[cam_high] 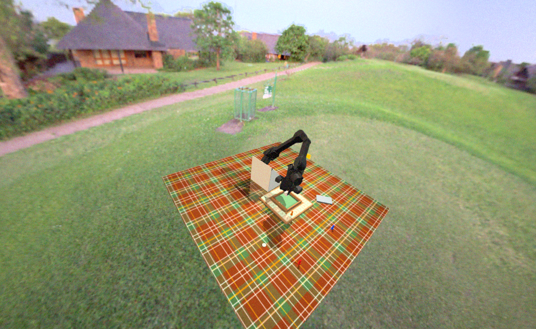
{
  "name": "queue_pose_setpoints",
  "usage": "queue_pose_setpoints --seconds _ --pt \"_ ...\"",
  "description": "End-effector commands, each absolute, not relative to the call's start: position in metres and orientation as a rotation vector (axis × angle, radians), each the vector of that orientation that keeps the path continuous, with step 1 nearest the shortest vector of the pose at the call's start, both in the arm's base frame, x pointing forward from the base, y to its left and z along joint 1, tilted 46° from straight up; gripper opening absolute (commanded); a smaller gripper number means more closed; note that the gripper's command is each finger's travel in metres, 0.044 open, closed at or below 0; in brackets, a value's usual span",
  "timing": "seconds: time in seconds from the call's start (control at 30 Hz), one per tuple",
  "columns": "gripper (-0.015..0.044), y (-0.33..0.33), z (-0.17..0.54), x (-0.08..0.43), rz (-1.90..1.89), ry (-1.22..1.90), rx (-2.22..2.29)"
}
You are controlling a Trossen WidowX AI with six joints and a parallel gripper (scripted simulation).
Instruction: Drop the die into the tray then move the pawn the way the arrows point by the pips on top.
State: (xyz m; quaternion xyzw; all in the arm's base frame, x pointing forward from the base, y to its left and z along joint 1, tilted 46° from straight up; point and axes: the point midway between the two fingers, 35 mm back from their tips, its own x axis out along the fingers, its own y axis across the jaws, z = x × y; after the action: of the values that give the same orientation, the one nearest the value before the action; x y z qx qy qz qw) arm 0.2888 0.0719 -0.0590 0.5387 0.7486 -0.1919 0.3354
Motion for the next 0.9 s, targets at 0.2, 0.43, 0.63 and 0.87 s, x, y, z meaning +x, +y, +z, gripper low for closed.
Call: queue_pose_setpoints --seconds 0.2,0.43,0.63,0.87 --pt "0.0 0.097 -0.045 0.279 -0.673 1.967 1.517" --pt "0.0 0.099 -0.05 0.275 -0.762 1.922 1.415" --pt "0.0 0.099 -0.056 0.27 -0.895 1.809 1.257" --pt "0.0 0.1 -0.059 0.268 -1.014 1.621 1.102"
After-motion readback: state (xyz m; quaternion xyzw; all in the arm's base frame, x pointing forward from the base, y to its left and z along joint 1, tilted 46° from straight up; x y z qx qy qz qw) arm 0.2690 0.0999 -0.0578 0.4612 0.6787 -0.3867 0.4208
